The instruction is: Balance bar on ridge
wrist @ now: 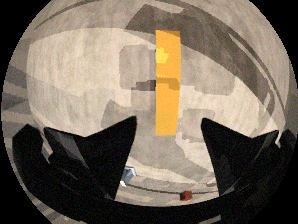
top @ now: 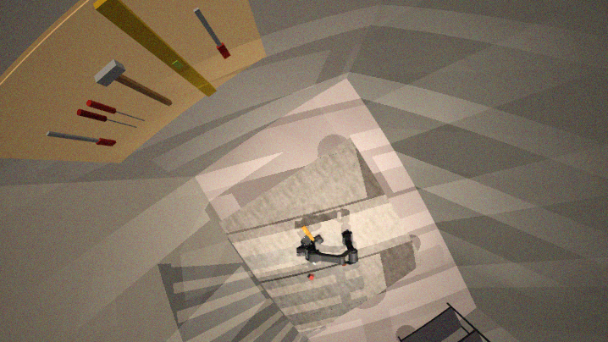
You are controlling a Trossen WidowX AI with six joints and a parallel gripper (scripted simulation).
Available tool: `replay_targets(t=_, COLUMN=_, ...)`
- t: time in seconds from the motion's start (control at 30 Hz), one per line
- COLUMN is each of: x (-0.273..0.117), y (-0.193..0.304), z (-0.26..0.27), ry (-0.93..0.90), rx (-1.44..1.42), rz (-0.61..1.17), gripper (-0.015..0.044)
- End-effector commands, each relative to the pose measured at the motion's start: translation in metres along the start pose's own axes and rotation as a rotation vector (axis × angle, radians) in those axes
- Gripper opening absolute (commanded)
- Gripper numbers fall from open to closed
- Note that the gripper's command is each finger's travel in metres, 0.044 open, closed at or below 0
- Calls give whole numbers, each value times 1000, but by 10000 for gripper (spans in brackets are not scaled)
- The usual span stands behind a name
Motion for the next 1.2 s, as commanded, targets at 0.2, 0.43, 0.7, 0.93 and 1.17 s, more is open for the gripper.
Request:
replay_targets(t=0.2, x=42, y=2, z=0, ry=5, rx=-8, rz=14, gripper=315)
replay_targets(t=0.43, x=46, y=2, z=0, ry=5, rx=-8, rz=14, gripper=315)
replay_targets(t=0.7, x=59, y=3, z=0, ry=5, rx=-8, rz=14, gripper=315)
replay_targets(t=0.93, x=68, y=3, z=-1, ry=5, rx=-8, rz=14, gripper=315)
replay_targets(t=1.17, x=68, y=3, z=-1, ry=5, rx=-8, rz=14, gripper=315)
Point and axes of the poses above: the point midway between the two fingers, 35 mm back from their tips, its own x axis out along the fingers, its own z axis across the jaws, y = z × x, the point moved 5 cm from there along -x, back along the fingers, and after that the axes turned 10 degrees about -x, right-handed, at the moved point
